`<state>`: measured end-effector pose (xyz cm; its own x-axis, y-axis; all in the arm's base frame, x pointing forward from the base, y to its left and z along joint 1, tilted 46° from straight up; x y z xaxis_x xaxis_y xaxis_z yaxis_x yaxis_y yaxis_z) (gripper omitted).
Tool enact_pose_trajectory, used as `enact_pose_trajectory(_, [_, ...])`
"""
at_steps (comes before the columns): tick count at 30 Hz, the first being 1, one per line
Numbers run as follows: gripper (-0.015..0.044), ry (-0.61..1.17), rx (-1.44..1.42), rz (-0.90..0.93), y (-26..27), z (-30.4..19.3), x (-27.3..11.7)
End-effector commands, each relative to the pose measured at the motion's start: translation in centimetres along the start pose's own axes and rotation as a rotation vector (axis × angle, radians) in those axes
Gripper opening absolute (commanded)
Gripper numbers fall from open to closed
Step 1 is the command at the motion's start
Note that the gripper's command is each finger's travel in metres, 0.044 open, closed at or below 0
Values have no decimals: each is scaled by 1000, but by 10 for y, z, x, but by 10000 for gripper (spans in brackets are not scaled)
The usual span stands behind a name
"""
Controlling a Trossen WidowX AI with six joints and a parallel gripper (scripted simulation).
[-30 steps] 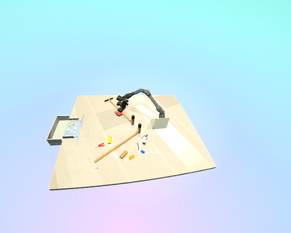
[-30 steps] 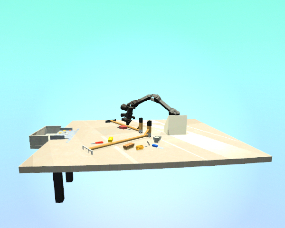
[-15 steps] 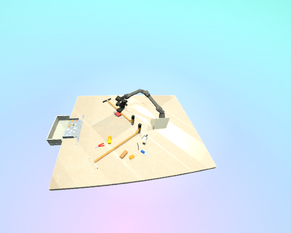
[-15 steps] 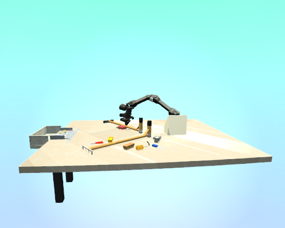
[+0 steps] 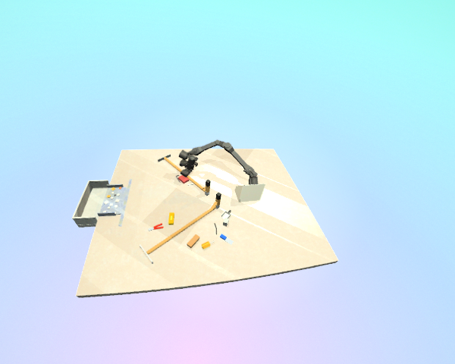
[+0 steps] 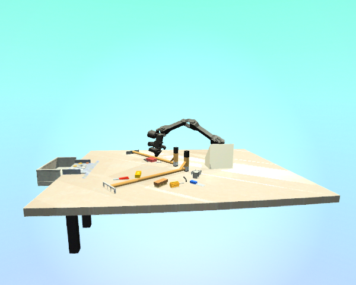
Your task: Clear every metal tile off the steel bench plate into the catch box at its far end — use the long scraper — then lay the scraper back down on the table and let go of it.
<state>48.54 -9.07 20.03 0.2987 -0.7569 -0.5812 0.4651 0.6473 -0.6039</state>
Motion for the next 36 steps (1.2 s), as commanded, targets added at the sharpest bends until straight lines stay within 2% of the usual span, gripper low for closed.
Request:
enact_pose_trajectory(1, [0, 0, 0, 0, 0, 0, -1])
enact_pose_trajectory(30, [0, 3, 0, 4, -2, 20, -97])
enact_pose_trajectory(36, [0, 4, -1, 5, -16, 17, -119])
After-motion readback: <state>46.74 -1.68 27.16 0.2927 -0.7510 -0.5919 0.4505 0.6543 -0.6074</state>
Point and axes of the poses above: the point midway between the two fingers, 35 mm back from their tips, its own x axis out along the fingers, its own y axis across the jaws, z = x × y, the point moved 8 cm from there along -x, back along the fingers, and after that the axes turned 4 degrees about -x, right-handed, at the moved point
